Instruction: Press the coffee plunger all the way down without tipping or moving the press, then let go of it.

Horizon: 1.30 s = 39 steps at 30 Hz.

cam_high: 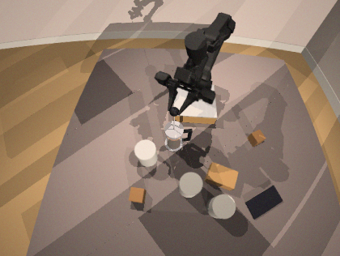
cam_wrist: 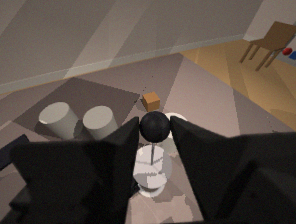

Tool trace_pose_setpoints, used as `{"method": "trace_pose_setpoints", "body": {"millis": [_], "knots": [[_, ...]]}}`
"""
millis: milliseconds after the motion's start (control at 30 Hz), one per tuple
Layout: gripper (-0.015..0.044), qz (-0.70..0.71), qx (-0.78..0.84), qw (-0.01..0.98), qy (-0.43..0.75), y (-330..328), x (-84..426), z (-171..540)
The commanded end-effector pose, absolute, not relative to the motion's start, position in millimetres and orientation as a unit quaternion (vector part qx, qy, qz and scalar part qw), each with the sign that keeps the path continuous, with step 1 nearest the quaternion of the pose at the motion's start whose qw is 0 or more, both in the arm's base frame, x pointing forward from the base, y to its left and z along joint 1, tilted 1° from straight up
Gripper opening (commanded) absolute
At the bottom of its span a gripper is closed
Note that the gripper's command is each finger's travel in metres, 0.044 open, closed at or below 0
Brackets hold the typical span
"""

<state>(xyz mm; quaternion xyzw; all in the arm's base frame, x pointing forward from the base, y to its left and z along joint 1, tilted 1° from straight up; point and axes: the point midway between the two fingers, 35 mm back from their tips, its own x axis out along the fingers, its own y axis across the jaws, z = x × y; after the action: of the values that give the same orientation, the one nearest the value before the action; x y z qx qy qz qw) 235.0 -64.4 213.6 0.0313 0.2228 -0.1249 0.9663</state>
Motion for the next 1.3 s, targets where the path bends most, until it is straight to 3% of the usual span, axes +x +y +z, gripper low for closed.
{"method": "trace_pose_setpoints", "body": {"millis": [0,1267], "knots": [[0.0116,-0.126,0.035,0.962,0.241,-64,235,193],[0.0116,-0.126,0.036,0.962,0.241,-66,245,132]]}}
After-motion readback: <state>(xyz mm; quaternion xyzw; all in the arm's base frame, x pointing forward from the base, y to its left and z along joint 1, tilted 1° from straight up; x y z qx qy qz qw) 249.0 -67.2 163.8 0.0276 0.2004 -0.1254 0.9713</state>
